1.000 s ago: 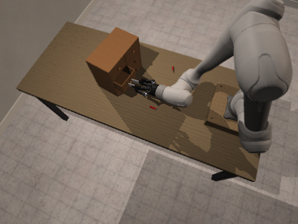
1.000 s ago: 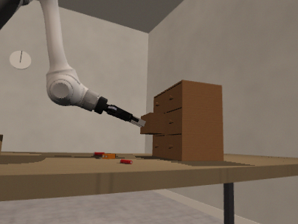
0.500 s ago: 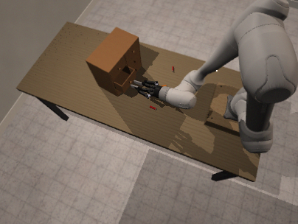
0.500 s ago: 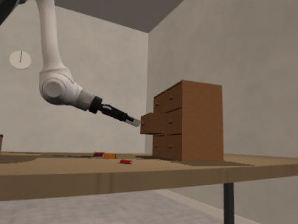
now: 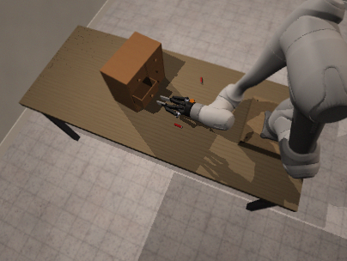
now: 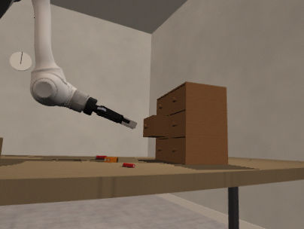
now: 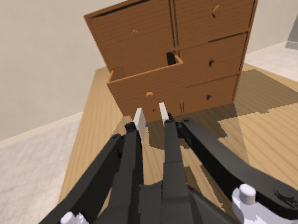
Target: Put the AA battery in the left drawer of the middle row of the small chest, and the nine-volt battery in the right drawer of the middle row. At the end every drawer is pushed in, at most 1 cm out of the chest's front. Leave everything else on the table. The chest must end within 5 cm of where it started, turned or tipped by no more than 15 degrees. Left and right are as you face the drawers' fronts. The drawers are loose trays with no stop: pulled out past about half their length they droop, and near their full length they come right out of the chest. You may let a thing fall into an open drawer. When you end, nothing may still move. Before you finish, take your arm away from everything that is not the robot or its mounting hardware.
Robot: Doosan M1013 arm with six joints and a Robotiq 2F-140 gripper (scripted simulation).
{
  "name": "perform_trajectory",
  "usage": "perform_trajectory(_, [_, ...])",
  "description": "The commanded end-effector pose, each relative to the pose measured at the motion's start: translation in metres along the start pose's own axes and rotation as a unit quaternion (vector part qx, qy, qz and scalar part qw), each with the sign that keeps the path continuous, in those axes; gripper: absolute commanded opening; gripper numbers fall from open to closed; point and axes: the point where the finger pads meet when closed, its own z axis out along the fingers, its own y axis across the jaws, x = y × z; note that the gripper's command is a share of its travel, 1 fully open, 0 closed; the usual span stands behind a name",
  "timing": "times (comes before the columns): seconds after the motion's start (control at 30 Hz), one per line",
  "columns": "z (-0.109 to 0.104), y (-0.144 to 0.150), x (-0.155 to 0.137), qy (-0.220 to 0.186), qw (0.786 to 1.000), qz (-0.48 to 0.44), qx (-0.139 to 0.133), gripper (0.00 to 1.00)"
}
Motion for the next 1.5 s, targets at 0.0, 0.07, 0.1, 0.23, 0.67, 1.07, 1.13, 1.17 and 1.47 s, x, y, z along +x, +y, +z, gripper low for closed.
perform_trajectory(0.0, [-0.012, 0.000, 0.000, 0.000, 1.000, 0.000, 0.000, 0.20])
perform_trajectory(0.07, [-0.023, 0.000, 0.001, 0.000, 1.000, 0.000, 0.000, 0.20])
perform_trajectory(0.1, [-0.029, 0.000, 0.001, 0.000, 1.000, 0.000, 0.000, 0.20])
perform_trajectory(0.23, [-0.039, 0.000, 0.001, 0.000, 1.000, 0.000, 0.000, 0.20])
perform_trajectory(0.67, [-0.050, 0.000, 0.002, -0.003, 1.000, 0.000, 0.000, 0.20])
perform_trajectory(1.07, [-0.056, 0.000, 0.005, -0.032, 1.000, 0.000, -0.001, 0.20])
perform_trajectory(1.13, [-0.059, 0.000, 0.006, -0.043, 0.999, 0.000, -0.001, 0.20])
perform_trajectory(1.17, [-0.060, 0.000, 0.006, -0.049, 0.999, 0.000, 0.000, 0.20])
perform_trajectory(1.47, [-0.072, 0.001, 0.011, -0.103, 0.995, 0.000, -0.001, 0.20])
